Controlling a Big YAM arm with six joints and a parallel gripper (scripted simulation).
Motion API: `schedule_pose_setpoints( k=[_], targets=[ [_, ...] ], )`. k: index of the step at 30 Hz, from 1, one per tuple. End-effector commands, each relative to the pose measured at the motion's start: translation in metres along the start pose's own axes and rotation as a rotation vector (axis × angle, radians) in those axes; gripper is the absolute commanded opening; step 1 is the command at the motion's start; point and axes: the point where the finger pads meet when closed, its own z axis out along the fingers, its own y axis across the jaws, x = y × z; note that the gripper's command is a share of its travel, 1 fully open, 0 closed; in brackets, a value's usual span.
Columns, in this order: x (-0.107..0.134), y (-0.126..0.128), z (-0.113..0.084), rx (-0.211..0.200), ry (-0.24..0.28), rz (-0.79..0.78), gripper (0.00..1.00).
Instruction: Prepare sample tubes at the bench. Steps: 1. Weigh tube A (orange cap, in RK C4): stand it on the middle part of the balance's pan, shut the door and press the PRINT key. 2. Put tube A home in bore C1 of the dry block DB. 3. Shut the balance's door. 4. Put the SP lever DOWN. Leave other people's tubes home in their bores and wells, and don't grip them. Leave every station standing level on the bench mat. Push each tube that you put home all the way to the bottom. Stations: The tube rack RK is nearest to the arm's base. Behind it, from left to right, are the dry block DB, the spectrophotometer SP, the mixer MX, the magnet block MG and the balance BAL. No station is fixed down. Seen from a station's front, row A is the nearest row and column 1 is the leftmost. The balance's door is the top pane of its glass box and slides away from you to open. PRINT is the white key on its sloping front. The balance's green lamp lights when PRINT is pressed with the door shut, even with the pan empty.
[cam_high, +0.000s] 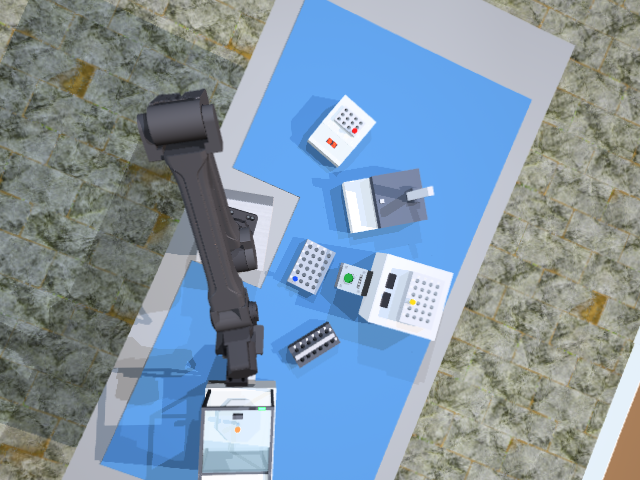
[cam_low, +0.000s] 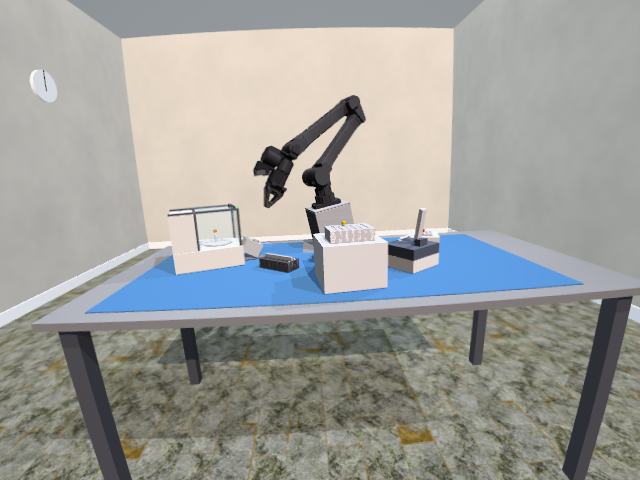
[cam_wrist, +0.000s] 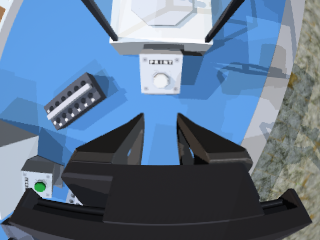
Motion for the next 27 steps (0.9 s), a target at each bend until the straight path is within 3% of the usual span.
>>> schedule_pose_setpoints(
  k=[1, 27],
  targets=[
    [-0.042, 0.005, -0.022, -0.01, -0.068, 0.018, 0.3],
    [-0.06, 0.005, -0.058, -0.011, -0.071, 0.019, 0.3]
  ],
)
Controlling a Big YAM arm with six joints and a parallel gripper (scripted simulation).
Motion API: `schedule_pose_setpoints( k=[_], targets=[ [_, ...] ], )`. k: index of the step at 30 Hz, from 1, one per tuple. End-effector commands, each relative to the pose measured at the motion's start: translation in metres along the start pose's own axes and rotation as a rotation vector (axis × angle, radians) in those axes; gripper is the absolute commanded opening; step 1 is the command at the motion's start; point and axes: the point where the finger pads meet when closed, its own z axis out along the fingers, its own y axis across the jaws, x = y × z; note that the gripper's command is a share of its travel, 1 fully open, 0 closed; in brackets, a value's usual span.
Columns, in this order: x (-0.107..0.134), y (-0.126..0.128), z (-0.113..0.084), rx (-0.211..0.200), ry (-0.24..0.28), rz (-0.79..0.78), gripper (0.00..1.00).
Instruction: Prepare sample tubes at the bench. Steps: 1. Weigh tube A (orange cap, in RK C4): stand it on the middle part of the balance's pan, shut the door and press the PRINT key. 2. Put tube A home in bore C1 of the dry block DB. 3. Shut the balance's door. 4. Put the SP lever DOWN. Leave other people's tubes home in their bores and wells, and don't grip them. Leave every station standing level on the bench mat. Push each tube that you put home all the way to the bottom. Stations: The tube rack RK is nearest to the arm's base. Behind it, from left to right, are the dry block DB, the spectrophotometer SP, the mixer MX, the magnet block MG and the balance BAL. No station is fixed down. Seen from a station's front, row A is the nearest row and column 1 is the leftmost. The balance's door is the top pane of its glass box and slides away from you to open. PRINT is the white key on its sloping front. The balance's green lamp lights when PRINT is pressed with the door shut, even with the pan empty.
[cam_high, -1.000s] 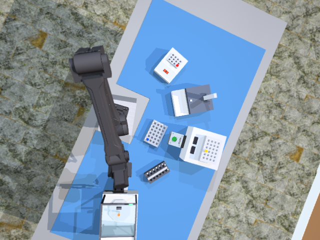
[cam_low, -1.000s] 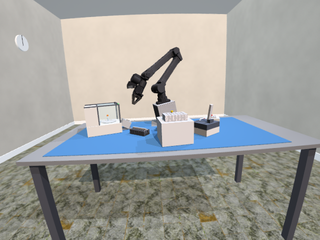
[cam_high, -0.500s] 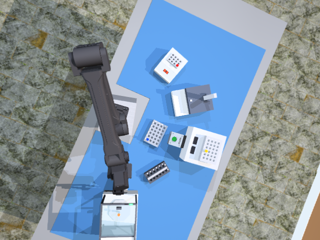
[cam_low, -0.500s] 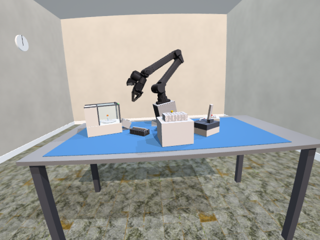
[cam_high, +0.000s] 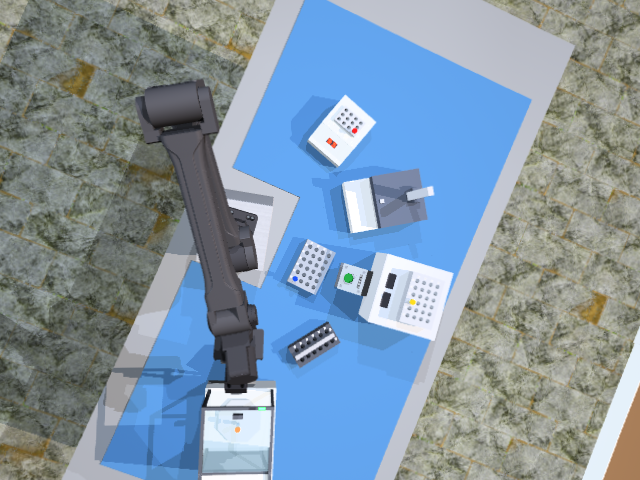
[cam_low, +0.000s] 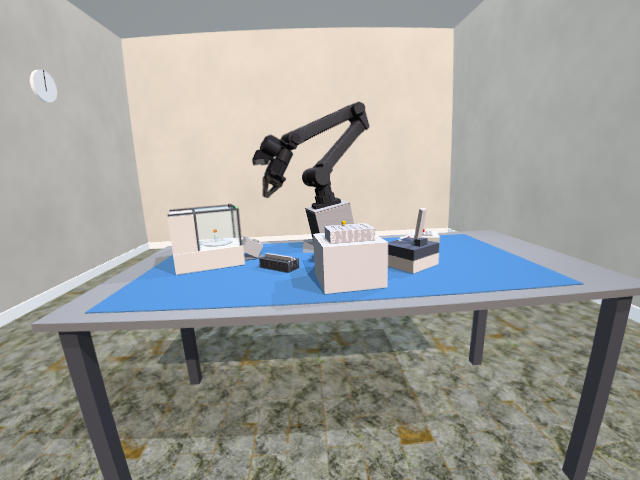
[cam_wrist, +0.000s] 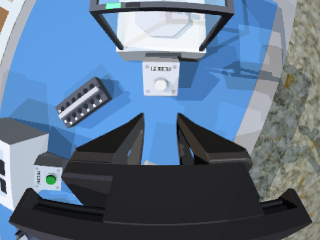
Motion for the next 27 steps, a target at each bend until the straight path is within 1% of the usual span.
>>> schedule_pose_setpoints(
  k=[1, 13, 15, 16, 18, 21, 23, 27],
  targets=[
    [-0.04, 0.004, -0.025, -0.011, -0.068, 0.019, 0.3],
    [-0.049, 0.004, -0.043, -0.011, -0.067, 0.019, 0.3],
    [-0.049, 0.004, -0.043, -0.011, -0.067, 0.019, 0.3],
    [-0.048, 0.004, -0.043, -0.01, -0.058, 0.017, 0.3],
    [-0.051, 0.004, -0.049, -0.012, -0.069, 0.019, 0.3],
    [-0.054, 0.004, -0.054, -0.012, -0.07, 0.02, 0.3],
    [-0.053, 0.004, -0.05, -0.009, -0.051, 0.016, 0.3],
    [-0.057, 0.004, -0.051, -0.007, -0.06, 0.021, 0.3]
  ],
)
